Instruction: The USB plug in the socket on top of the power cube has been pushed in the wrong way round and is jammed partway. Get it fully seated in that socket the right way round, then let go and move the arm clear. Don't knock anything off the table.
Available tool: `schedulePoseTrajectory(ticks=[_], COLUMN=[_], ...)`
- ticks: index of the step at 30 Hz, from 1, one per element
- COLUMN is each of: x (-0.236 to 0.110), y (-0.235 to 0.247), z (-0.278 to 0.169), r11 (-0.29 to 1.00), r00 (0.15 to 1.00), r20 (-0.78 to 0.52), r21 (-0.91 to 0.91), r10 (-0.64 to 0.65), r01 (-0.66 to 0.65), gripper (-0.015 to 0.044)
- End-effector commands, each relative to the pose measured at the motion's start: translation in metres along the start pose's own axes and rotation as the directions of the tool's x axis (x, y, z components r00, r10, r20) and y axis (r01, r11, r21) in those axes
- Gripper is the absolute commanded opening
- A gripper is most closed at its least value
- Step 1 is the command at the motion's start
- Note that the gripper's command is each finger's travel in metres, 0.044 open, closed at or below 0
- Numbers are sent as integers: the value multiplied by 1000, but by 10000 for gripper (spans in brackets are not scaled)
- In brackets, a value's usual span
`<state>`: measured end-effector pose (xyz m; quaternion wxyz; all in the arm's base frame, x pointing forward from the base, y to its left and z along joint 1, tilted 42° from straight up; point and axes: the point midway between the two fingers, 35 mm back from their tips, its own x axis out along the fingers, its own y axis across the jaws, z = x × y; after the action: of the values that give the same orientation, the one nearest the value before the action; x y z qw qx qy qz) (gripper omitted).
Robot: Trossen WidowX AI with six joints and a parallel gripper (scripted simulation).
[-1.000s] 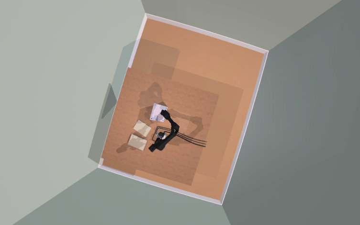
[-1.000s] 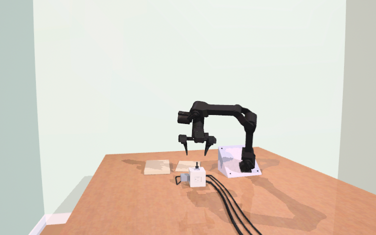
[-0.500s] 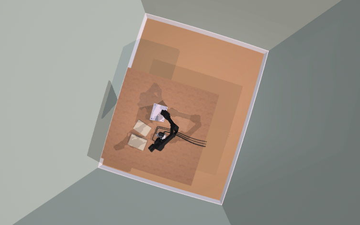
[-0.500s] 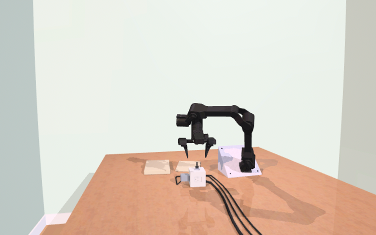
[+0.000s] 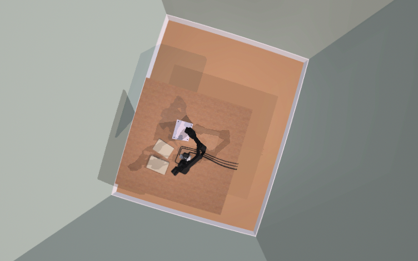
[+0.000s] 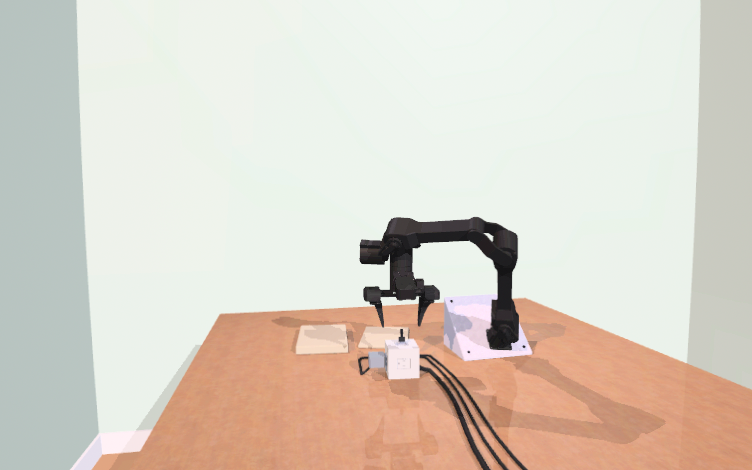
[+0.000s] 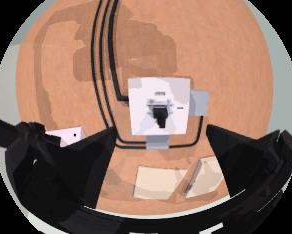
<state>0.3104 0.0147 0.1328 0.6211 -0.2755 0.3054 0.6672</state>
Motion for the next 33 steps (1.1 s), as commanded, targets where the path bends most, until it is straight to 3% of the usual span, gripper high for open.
schedulePoseTrajectory(ticks=[1,13,29,33], x=[6,12,10,10], y=[1,1,0,0], z=[2,2,1,1], r11=[1000,1000,1000,1000], r00=[1000,1000,1000,1000], r20=[4,5,0,0], r21=[1,1,-2,-2], r10=[3,3,1,1], r01=[-3,-3,-1,-1], gripper=[440,440,20,0])
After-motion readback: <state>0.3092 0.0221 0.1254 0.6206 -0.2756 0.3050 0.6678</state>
